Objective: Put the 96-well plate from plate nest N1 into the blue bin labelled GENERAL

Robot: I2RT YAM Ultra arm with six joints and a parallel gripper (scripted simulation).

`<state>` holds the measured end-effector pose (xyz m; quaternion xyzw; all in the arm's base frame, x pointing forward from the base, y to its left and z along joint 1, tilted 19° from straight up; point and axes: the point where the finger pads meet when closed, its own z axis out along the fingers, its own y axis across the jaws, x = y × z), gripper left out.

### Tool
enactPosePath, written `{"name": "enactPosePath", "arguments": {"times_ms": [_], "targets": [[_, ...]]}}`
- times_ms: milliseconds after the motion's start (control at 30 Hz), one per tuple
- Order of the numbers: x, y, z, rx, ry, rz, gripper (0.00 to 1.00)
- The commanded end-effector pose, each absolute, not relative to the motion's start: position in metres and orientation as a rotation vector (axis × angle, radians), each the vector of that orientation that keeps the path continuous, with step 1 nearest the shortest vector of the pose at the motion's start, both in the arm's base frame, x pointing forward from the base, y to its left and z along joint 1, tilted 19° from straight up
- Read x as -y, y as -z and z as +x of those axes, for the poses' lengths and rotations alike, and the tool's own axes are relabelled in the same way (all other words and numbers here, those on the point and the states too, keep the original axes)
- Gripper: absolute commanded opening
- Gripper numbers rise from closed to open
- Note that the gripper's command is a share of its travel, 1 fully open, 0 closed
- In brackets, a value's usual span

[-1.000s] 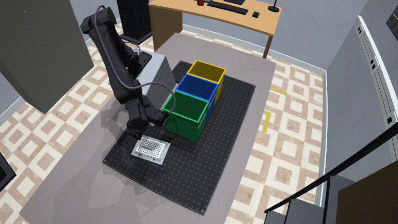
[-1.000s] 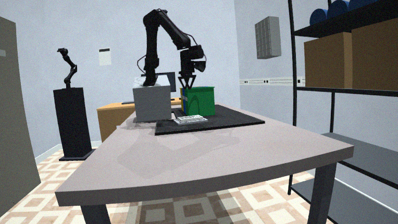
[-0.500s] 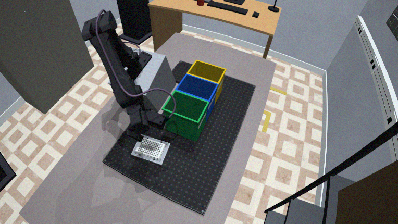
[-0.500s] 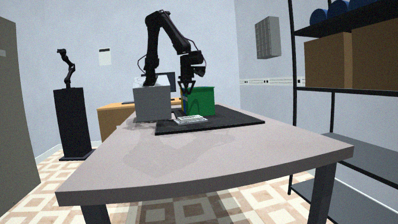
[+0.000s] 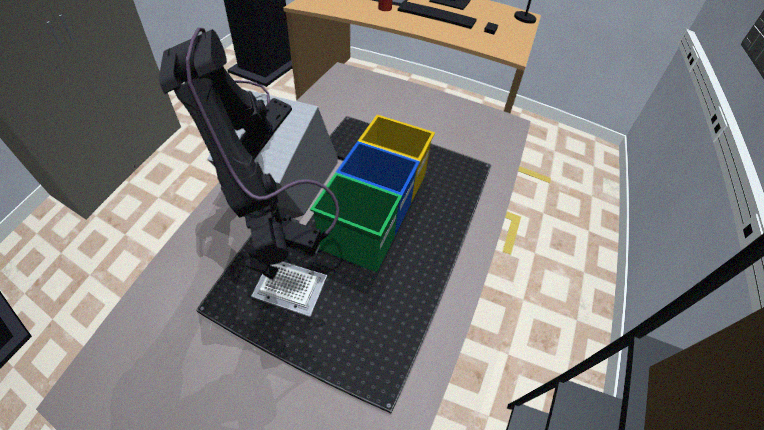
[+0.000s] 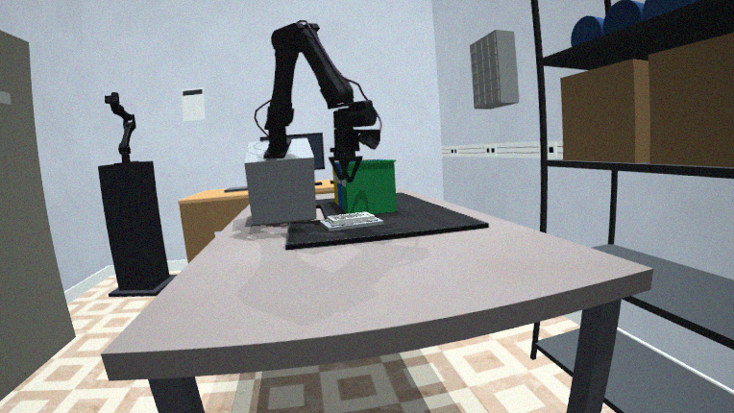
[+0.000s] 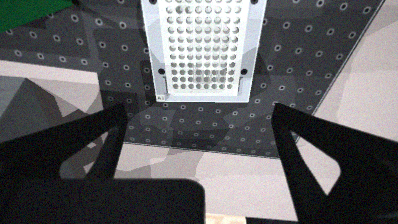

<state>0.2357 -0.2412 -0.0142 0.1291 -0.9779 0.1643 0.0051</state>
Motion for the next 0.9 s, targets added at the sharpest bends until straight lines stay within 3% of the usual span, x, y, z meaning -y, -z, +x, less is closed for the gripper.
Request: {"name": "enactPosePath", "arguments": {"times_ms": [0,867], "targets": [[0.243,0.018,0.243,3.083,-0.503,0.434,1.0],[0.261,0.048,0.254,3.103,-0.555,0.423,1.0]]}}
